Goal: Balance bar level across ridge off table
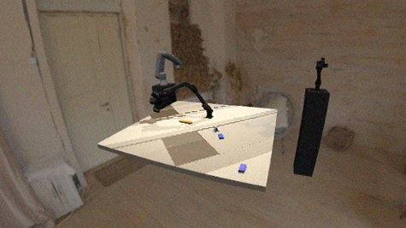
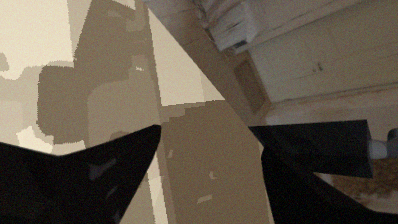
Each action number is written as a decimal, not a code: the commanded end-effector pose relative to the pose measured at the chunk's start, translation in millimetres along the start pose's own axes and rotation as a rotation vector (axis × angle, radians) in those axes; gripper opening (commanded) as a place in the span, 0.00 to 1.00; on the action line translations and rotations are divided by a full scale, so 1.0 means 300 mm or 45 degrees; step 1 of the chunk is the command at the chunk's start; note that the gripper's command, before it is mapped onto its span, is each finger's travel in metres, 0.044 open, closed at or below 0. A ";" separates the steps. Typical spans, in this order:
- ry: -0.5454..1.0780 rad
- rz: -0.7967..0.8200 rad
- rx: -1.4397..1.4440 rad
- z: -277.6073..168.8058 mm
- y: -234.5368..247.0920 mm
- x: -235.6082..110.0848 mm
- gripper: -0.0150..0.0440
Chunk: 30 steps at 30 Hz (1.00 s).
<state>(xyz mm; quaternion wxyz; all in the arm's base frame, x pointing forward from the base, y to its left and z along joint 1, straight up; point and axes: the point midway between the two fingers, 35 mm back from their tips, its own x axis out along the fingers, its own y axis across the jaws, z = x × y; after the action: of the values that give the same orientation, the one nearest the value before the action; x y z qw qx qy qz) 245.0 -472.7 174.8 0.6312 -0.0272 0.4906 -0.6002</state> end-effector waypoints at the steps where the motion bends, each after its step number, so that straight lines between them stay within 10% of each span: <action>1: 0.015 0.066 -0.175 -0.028 0.028 -0.025 0.79; 30: -0.071 0.601 -1.481 -0.298 0.181 -0.256 0.79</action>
<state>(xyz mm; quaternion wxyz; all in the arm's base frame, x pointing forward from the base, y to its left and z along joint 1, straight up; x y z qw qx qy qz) 242.9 -359.8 143.2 0.6444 -0.2546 0.7100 -0.1254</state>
